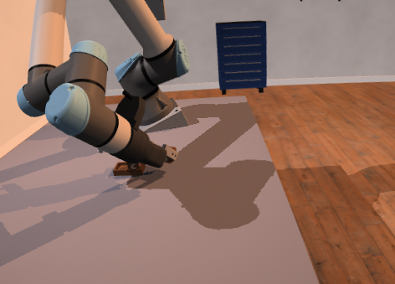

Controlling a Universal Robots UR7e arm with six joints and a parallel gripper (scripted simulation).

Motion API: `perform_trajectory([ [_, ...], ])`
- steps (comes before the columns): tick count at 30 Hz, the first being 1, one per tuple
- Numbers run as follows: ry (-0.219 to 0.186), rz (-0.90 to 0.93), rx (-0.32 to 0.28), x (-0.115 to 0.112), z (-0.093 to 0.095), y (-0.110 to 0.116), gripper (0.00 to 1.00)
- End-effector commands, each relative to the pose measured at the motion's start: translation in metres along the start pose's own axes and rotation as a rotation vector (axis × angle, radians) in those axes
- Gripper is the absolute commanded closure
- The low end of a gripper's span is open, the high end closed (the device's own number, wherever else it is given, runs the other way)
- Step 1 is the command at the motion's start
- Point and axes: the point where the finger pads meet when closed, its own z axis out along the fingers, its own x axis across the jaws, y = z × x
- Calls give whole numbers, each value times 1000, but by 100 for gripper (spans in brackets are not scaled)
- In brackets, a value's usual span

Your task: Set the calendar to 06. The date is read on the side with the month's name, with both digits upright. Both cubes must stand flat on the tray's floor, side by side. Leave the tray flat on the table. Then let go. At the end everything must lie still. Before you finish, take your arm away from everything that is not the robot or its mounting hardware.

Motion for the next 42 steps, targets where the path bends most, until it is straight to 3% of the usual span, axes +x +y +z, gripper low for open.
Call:
perform_trajectory([
  [1,1,0,-1,0,3,3,40],
  [15,1,0,-1,0,15,15,40],
  [42,1,0,-1,0,17,17,40],
])
